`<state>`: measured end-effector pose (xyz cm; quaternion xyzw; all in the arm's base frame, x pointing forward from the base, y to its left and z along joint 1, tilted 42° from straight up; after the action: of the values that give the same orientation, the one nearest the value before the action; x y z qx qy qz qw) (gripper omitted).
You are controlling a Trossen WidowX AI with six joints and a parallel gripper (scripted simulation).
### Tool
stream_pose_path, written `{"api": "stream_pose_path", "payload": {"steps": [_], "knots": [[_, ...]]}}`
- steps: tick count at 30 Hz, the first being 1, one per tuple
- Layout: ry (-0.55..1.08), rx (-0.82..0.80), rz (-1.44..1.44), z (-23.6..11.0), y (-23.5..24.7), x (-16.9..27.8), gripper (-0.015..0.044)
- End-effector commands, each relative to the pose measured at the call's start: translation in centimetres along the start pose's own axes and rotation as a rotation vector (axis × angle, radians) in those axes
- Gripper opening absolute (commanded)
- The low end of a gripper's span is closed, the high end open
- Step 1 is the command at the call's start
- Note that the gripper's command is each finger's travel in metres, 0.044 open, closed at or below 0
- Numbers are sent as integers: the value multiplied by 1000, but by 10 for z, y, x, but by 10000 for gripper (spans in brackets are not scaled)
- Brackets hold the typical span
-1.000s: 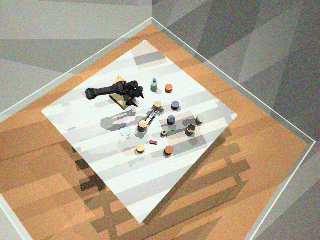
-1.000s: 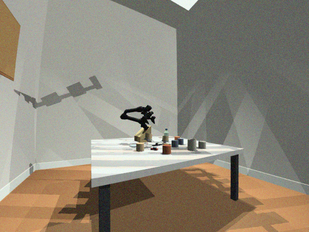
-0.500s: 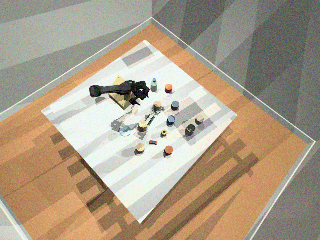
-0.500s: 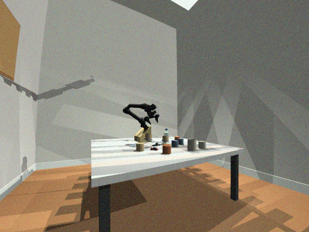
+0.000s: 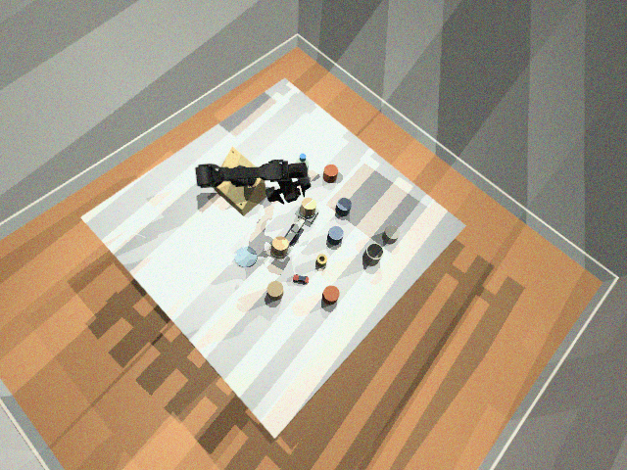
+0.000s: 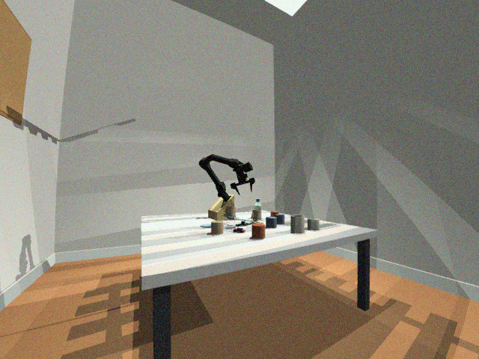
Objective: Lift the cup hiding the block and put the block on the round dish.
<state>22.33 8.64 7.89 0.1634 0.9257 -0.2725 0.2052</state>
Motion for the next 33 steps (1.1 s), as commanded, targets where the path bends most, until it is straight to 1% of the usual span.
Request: {"api": "stream_pose_path", "payload": {"steps": [1, 14, 23, 31, 33], "knots": [[40, 32, 117, 12, 14, -2, 440], [138, 187, 511, 66, 57, 4, 440], [169, 307, 758, 106, 78, 17, 440], [170, 317, 776, 110, 79, 19, 440], [169, 317, 776, 119, 77, 21, 440]]}}
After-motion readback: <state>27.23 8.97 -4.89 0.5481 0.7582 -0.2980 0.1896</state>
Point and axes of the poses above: the point midway between the two fingers, 35 mm back from their tips, its own z axis out along the fingers, its own y axis across the jaws, x = y × z, the point moved 5 cm from there along -z, back along the fingers, and after that the axes turned 10 degrees about -z, right-handed, at the moved point
